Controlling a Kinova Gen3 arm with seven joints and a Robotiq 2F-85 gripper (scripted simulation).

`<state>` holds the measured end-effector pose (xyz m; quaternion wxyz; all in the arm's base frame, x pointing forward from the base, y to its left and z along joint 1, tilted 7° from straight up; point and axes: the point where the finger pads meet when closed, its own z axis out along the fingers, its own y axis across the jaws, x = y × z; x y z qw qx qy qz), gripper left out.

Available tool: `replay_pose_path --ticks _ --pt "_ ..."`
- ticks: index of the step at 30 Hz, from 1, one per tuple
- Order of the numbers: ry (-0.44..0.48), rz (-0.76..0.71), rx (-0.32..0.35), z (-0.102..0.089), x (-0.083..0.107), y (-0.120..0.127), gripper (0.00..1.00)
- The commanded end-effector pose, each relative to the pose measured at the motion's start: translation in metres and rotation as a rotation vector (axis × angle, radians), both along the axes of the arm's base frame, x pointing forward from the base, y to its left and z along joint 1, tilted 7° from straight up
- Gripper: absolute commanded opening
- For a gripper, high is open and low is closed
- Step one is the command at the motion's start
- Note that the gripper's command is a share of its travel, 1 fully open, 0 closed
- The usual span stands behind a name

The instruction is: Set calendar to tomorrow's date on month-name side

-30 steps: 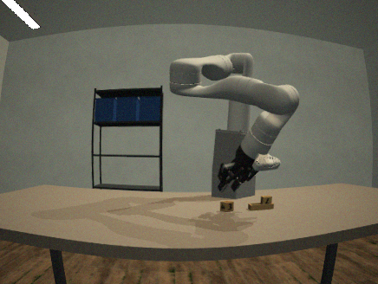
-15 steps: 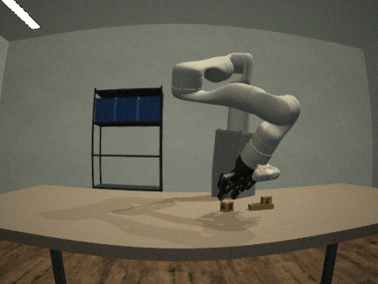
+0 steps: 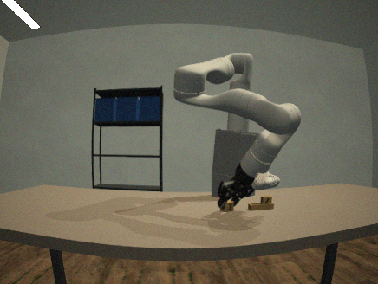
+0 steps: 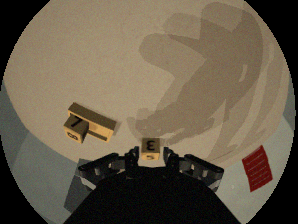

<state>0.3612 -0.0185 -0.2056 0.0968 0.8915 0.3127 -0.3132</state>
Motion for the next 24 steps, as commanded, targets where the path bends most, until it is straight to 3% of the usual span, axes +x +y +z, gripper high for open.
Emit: replay_pose_path --ticks 1,24 --pt "0.002 0.0 0.0 -0.0016 -0.0004 0.0009 0.46" --pt "0.002 0.0 0.0 -0.0065 0.0 0.0014 0.46"
